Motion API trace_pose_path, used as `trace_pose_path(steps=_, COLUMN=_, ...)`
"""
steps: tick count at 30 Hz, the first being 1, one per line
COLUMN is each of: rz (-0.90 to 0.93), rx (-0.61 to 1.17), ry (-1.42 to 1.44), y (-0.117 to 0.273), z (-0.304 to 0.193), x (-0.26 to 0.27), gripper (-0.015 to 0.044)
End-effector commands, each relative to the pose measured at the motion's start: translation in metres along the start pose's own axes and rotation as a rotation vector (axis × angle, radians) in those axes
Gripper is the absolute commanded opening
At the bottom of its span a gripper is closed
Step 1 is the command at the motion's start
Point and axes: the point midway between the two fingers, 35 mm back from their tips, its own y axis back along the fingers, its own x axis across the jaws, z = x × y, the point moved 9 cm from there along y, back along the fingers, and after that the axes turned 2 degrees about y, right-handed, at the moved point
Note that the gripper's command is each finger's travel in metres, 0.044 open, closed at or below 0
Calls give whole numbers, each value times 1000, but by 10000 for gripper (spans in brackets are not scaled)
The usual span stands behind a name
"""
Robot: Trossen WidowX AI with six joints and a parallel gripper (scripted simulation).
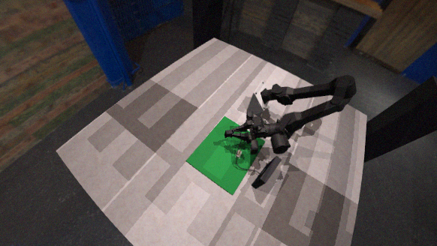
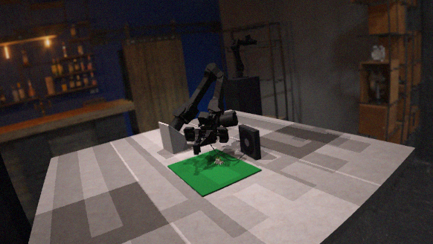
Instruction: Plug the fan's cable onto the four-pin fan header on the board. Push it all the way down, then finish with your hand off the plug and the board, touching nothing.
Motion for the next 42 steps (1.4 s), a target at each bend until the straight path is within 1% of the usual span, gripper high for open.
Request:
trace_pose_path(steps=1, rz=-3, rx=-6, ry=-2, y=-1, z=-3, x=-1, gripper=0)
trace_pose_path(steps=42, rz=-4, rx=-4, ry=-2, y=-7, z=-39, x=1, gripper=0)
